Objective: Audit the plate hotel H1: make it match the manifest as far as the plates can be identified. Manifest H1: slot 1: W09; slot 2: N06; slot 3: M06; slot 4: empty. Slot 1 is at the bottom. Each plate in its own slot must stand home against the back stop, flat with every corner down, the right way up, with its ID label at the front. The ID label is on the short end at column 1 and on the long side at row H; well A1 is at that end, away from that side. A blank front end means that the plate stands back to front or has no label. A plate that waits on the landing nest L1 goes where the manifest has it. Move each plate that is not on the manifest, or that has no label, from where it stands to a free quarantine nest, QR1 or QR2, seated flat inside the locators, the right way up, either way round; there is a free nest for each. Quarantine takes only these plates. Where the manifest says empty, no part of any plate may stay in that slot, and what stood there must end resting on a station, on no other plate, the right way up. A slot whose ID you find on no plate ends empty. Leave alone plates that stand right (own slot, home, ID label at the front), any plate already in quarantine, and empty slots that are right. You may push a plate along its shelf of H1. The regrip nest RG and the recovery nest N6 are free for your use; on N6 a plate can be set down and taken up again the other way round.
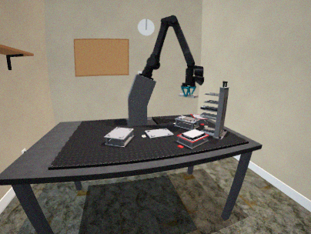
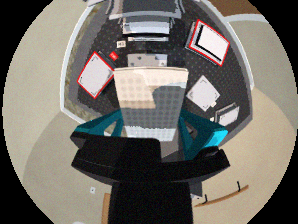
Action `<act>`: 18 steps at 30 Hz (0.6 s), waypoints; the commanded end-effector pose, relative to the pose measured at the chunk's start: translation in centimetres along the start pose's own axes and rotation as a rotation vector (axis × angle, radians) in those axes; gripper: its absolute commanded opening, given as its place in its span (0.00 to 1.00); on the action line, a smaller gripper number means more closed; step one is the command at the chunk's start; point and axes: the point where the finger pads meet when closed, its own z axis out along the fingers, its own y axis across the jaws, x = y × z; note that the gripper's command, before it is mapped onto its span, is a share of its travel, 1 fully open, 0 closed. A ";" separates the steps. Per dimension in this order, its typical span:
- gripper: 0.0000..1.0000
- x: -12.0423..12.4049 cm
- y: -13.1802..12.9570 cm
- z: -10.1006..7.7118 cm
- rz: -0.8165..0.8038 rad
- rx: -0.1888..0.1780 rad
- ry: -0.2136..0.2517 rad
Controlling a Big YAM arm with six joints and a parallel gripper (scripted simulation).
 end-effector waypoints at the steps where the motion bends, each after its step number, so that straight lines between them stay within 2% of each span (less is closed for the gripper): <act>1: 0.86 -2.3 2.3 -1.5 0.013 -0.019 -0.051; 2: 0.86 -2.4 2.4 -1.5 0.012 -0.023 -0.055; 3: 0.86 -2.1 2.1 -0.1 0.015 -0.019 -0.041; 6: 0.86 -2.3 1.0 0.6 0.039 -0.010 -0.045; 10: 0.86 -1.6 1.6 1.4 0.022 -0.014 -0.032; 18: 0.86 -2.0 1.7 3.5 0.023 -0.015 -0.037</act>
